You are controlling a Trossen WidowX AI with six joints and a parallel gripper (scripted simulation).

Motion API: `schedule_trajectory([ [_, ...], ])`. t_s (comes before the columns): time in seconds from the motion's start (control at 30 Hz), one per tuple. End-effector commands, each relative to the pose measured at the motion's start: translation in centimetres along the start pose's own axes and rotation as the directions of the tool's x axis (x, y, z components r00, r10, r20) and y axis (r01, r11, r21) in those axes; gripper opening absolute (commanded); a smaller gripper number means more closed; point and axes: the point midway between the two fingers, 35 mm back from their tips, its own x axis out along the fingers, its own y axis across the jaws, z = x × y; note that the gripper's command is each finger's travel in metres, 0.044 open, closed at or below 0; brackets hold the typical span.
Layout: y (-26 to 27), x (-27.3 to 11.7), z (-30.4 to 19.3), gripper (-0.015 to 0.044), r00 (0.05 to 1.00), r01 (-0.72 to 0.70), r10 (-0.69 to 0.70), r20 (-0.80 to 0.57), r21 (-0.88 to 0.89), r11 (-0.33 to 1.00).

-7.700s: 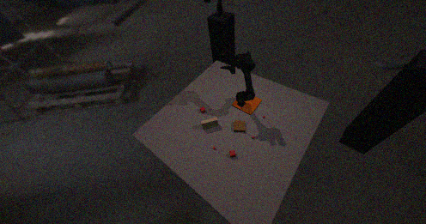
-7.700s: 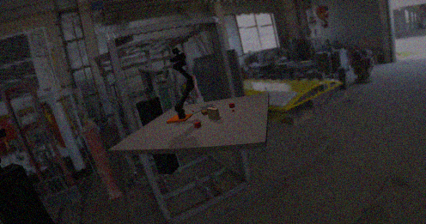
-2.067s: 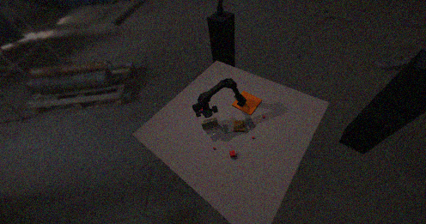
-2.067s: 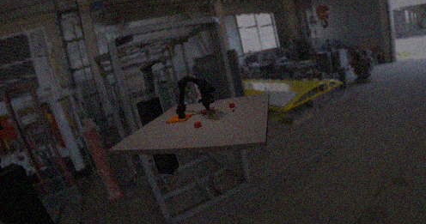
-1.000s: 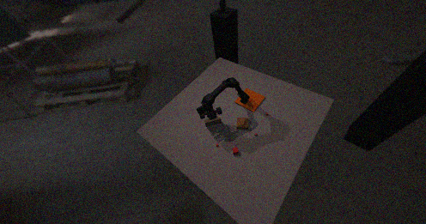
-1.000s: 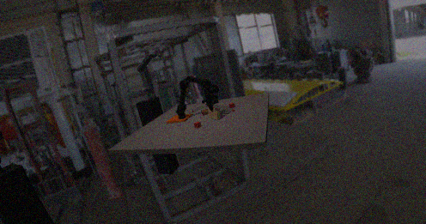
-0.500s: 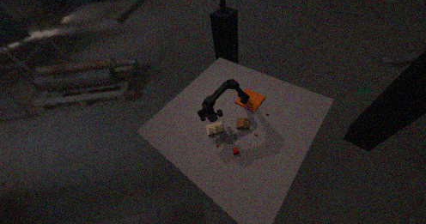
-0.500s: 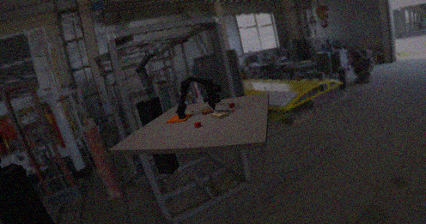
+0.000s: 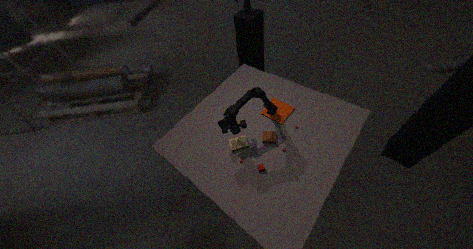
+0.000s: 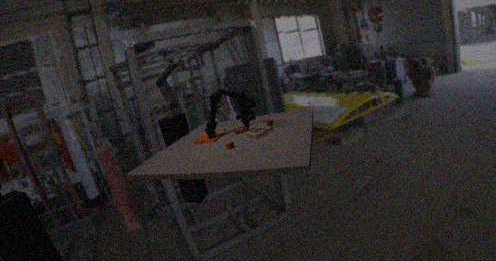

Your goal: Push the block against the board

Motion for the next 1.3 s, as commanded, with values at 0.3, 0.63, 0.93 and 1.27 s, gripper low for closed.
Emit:
schedule_trajectory([
  [0.3,0.2,0.3,-2.3,0.0000,1.000,-0.008,0.008,-0.006,-0.002,1.000],
  [0.63,0.0,-0.7,-2.9,0.0000,1.000,-0.002,0.002,-0.005,0.001,1.000],
  [0.93,0.0,-4.7,-2.9,0.0000,1.000,-0.008,0.008,-0.007,-0.002,1.000],
  [1.27,0.0,-4.7,-2.9,0.0000,1.000,-0.008,0.008,-0.007,-0.002,1.000],
])
